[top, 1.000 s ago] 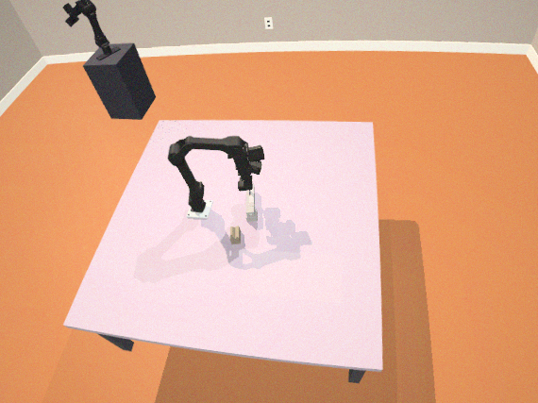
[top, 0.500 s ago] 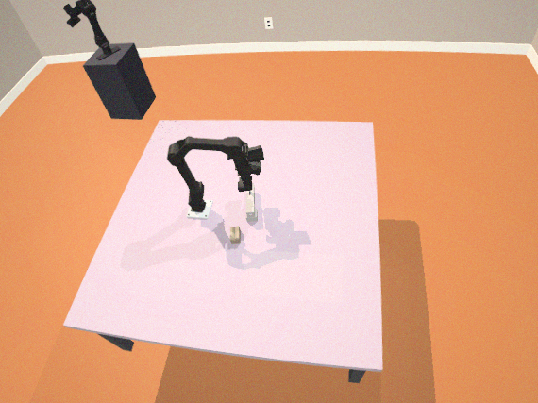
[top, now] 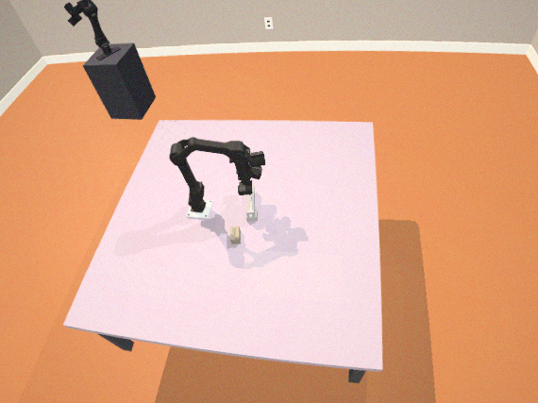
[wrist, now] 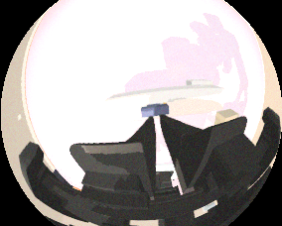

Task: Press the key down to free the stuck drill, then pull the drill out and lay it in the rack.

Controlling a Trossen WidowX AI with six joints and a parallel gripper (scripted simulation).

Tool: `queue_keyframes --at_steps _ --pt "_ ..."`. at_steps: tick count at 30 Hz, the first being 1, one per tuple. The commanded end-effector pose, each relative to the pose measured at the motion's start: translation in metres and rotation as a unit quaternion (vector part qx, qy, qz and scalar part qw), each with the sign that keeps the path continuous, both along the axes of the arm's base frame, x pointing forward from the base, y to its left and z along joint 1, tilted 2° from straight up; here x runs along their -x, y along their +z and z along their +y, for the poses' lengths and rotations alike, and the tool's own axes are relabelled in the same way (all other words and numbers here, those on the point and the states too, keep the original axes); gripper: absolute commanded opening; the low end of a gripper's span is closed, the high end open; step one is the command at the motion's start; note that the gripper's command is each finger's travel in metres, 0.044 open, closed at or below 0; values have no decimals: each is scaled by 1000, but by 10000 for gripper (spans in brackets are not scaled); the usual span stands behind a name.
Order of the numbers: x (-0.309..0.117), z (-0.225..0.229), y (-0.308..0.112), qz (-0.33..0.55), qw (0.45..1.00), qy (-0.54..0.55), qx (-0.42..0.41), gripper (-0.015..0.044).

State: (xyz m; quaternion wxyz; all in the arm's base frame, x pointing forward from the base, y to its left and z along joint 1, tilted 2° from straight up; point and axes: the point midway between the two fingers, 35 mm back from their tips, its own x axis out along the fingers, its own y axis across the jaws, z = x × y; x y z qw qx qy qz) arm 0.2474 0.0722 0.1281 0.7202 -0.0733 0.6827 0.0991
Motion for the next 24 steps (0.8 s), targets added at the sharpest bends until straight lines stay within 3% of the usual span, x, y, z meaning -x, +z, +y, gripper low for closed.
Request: queue_keyframes --at_steps 1,8,14,24 --pt "-2 -1 10 4 1000 1 4 105" --pt "-2 0 70 4 1000 1 4 289" --pt "-8 -8 57 -4 999 52 3 440" --pt "-39 -75 18 -14 917 399 26 440"
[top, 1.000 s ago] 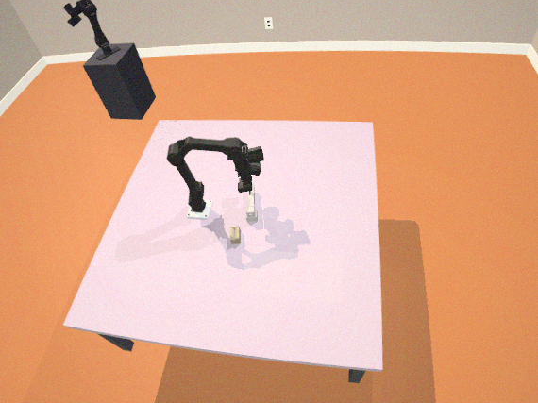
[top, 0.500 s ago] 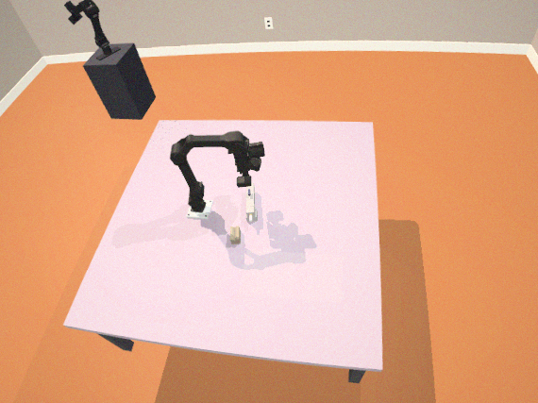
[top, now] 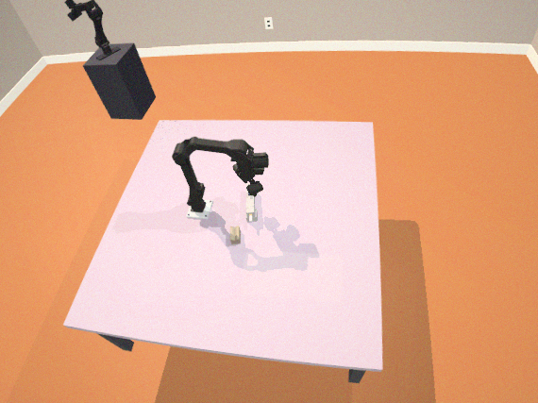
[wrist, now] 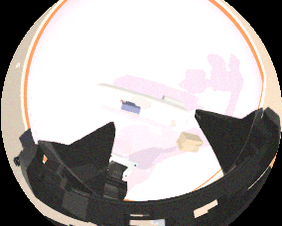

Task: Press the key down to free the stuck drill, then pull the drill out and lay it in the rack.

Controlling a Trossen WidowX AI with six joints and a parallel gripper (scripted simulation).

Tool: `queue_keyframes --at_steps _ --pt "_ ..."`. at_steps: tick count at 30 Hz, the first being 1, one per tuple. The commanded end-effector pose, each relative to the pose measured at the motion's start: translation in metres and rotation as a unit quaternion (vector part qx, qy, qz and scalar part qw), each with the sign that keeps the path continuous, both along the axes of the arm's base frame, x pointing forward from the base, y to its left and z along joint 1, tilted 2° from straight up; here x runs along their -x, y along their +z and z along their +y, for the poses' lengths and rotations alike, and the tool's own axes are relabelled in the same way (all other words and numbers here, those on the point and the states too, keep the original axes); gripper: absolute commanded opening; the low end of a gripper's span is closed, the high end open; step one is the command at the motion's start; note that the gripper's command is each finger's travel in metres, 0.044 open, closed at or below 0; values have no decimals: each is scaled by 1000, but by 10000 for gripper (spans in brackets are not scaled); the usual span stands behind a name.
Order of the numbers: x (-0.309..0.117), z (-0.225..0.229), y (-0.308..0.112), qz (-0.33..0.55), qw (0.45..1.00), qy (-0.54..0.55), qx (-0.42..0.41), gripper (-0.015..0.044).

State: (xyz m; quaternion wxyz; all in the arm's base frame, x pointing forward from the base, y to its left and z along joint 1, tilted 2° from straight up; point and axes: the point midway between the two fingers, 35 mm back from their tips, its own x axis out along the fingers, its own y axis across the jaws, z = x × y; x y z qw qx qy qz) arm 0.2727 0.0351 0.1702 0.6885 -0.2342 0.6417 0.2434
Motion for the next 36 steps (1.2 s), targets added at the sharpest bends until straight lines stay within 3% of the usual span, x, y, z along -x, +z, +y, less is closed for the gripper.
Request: queue_keyframes --at_steps 1,5,15,36 --pt "-15 -46 -28 -2 975 222 15 440" --pt "-20 -75 -44 -5 935 353 23 440" --pt "-19 -118 -67 -8 848 529 33 440" --pt "-19 -119 -67 -8 845 533 33 440"
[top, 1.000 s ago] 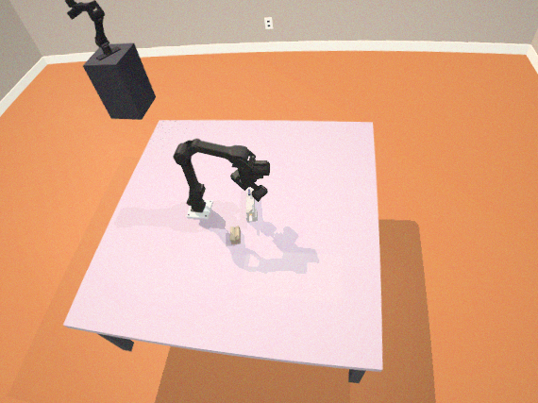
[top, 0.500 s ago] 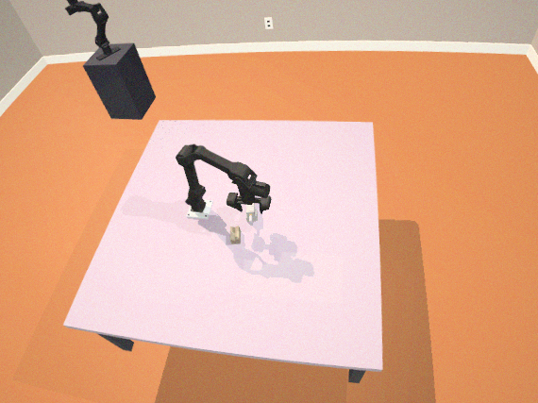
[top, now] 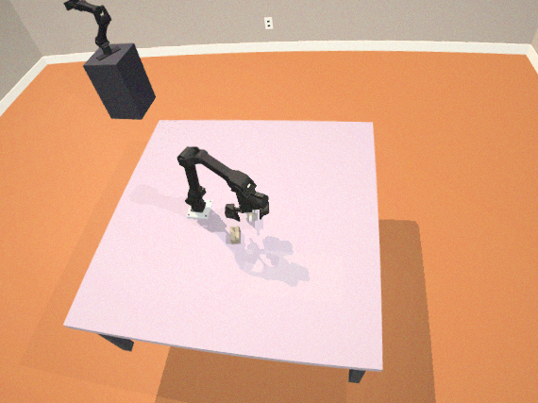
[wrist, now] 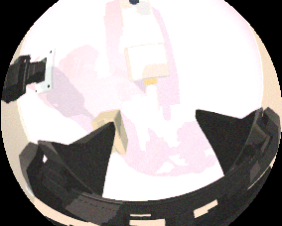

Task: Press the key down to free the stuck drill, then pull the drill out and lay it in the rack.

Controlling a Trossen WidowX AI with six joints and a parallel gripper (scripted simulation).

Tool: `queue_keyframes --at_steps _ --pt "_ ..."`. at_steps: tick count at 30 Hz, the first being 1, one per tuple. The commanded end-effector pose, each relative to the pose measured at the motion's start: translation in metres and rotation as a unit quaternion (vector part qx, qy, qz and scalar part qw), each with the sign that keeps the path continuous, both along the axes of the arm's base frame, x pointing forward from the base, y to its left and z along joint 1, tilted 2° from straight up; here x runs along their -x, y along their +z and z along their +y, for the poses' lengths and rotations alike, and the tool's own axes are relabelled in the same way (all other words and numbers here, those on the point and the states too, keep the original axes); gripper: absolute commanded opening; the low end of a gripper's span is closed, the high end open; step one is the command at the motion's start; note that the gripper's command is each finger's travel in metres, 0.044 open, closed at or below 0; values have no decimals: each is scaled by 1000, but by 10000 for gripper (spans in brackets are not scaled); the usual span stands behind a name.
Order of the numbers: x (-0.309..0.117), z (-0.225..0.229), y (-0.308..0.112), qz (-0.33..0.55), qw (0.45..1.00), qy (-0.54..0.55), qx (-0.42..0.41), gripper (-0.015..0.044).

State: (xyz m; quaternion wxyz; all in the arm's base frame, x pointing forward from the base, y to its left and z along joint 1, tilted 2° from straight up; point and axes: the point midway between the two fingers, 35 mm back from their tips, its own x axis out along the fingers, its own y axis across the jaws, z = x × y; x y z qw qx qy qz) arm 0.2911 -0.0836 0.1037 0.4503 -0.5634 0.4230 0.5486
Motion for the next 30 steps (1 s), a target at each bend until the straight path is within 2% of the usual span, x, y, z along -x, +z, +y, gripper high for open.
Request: queue_keyframes --at_steps 1,30 --pt "0 0 -1 -1 1000 3 -1 440" --pt "0 11 -41 -1 1000 3 -2 440"
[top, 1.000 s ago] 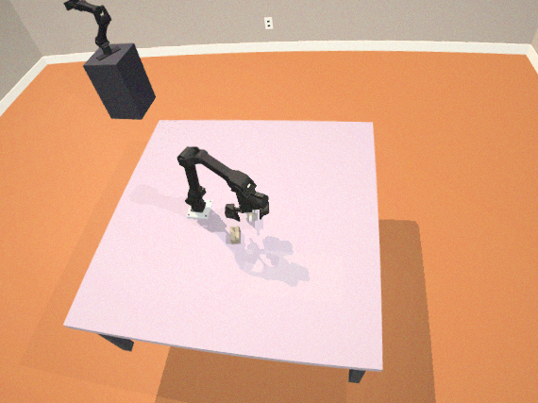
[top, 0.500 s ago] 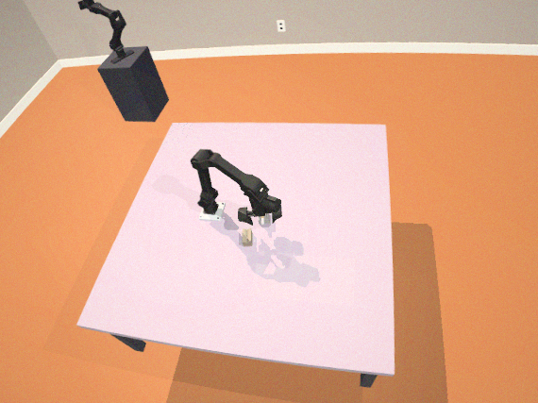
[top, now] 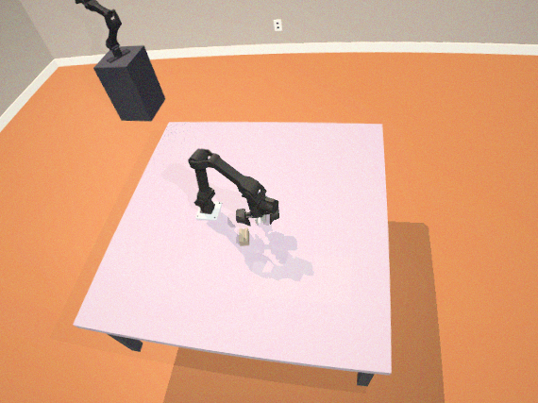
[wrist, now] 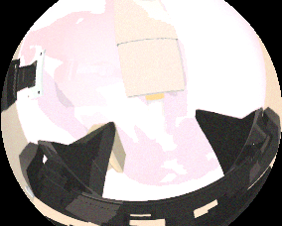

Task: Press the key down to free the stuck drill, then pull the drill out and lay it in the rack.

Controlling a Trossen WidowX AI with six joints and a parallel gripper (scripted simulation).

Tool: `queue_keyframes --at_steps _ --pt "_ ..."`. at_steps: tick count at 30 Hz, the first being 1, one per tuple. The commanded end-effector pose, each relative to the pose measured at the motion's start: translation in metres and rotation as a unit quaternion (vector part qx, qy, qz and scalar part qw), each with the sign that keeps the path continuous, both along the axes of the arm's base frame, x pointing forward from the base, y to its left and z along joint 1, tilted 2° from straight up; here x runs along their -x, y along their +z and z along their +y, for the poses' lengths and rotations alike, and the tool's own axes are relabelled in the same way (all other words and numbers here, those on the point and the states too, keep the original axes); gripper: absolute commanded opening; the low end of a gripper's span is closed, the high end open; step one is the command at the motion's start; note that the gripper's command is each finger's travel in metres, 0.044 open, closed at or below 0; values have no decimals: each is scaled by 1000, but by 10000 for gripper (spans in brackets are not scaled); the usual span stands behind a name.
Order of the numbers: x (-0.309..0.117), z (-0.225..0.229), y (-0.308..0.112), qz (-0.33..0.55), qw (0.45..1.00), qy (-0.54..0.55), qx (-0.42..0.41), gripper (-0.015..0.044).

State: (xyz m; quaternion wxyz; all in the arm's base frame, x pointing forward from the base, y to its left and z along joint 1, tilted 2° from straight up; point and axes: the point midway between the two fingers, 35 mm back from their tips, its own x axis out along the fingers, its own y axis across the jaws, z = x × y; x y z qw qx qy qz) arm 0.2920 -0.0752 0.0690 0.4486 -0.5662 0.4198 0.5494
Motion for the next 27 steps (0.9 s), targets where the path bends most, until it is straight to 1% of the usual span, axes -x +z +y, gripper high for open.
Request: queue_keyframes --at_steps 1,10,26,27 --pt "1 3 -8 1 1000 -1 -2 440" --pt "2 6 -18 1 1000 -1 -2 440" --pt "2 5 -14 1 1000 0 -1 20" --pt "2 5 -14 1 1000 0 -1 13"
